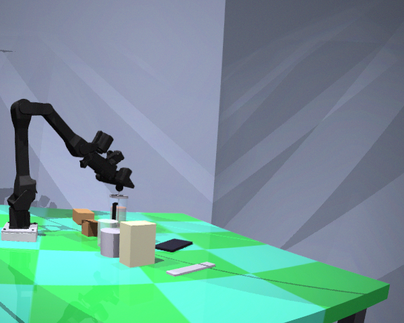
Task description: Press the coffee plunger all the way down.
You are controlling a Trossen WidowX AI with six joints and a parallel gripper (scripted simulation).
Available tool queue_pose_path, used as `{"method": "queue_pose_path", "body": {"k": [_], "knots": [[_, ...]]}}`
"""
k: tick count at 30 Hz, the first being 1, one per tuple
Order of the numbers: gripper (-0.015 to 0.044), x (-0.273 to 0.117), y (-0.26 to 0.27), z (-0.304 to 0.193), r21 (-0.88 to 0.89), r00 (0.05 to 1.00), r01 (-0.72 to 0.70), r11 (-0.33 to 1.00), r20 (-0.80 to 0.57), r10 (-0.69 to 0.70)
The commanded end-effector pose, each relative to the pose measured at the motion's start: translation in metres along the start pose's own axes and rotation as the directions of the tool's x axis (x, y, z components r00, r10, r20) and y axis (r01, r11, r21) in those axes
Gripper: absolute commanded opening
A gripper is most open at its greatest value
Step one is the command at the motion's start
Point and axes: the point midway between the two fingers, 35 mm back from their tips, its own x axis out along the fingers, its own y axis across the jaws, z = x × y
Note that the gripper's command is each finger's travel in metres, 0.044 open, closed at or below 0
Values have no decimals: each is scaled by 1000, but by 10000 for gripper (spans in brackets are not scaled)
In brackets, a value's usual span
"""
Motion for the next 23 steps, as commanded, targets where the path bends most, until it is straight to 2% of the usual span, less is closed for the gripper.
{"method": "queue_pose_path", "body": {"k": [1, 5, 11, 23], "knots": [[440, 0, 0, 0, 0, 1000, 0, 1000, -1, 0], [440, -10, 0, 11, -1, 1000, 0, 1000, -4, 0], [440, -63, 2, 53, -5, 1000, 0, 1000, -20, 0], [440, -62, 2, 48, -5, 1000, 0, 1000, -21, 0]]}}
